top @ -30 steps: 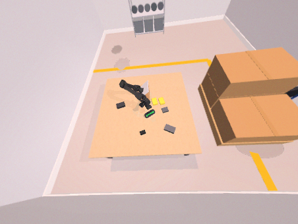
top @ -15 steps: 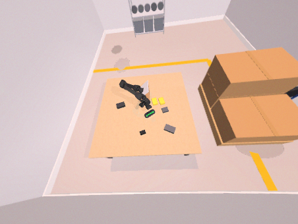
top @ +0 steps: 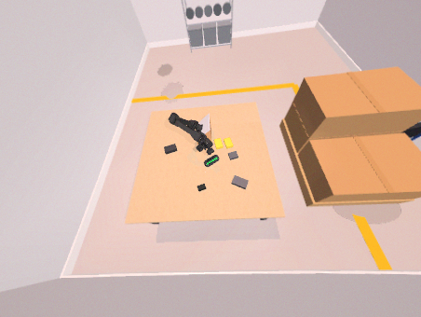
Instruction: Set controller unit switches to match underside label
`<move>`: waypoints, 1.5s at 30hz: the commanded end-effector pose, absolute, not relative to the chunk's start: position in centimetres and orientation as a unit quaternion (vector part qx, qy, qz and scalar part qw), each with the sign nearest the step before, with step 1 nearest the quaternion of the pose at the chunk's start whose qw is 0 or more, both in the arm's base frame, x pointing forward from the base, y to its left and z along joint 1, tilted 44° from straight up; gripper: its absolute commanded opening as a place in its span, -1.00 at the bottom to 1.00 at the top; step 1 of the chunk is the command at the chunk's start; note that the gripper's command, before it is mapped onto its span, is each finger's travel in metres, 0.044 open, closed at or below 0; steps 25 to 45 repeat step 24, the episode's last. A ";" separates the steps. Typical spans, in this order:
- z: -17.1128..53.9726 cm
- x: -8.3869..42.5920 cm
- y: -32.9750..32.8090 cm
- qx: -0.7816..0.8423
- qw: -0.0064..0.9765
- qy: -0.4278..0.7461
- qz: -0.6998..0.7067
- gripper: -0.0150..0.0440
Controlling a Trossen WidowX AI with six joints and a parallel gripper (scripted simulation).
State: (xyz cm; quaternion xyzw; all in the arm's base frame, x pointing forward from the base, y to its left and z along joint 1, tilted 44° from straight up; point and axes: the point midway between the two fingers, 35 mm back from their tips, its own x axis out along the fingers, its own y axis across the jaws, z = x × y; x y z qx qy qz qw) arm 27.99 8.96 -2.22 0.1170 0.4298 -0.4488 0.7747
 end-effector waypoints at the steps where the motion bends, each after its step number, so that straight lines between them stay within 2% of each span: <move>1: 1.1 28.0 12.6 0.126 0.778 0.428 -0.441 0.56; 13: 2.9 27.6 14.2 0.126 0.778 0.428 -0.442 -0.49; 45: 2.9 27.6 14.2 0.126 0.778 0.428 -0.442 -0.49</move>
